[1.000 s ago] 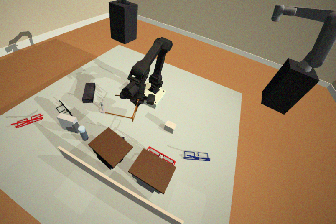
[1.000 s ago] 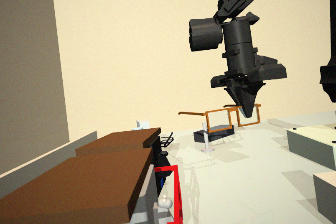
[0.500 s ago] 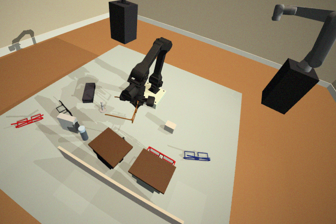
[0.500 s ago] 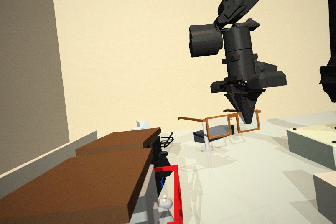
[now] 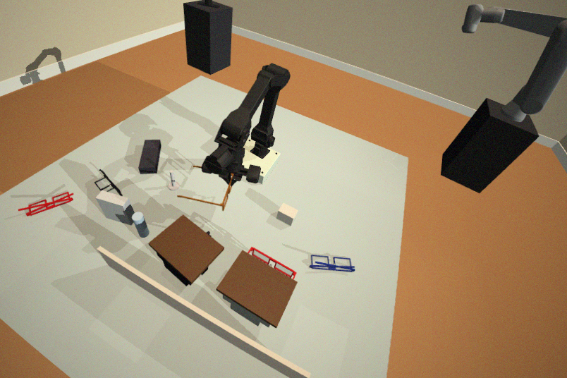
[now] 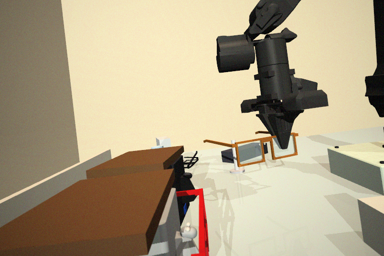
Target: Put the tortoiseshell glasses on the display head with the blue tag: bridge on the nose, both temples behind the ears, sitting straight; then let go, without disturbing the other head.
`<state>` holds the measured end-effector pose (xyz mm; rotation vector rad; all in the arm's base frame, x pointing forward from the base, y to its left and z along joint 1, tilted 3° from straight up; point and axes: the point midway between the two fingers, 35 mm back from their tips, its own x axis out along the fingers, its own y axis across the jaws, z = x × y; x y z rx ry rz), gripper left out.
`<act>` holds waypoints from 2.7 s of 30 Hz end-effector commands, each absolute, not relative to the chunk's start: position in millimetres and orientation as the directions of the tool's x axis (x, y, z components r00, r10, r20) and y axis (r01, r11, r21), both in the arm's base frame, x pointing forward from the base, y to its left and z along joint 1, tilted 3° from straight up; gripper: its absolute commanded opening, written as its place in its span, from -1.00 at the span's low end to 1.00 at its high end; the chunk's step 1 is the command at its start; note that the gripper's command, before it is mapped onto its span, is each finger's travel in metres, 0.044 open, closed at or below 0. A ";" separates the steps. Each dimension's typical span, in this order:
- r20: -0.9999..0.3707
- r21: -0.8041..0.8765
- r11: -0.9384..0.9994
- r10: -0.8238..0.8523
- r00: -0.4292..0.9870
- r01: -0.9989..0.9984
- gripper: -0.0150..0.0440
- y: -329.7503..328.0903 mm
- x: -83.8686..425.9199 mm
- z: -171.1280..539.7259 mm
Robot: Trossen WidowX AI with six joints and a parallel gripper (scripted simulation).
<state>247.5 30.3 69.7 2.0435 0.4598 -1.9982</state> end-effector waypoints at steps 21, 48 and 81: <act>-0.999 -0.048 -0.923 0.053 0.002 0.383 -0.49 31.7 246.6 45.5; -0.999 -0.048 -0.923 0.053 0.002 0.383 -0.49 32.8 244.5 21.6; -0.999 -0.044 -0.920 0.052 0.009 0.389 -0.13 33.3 242.7 6.4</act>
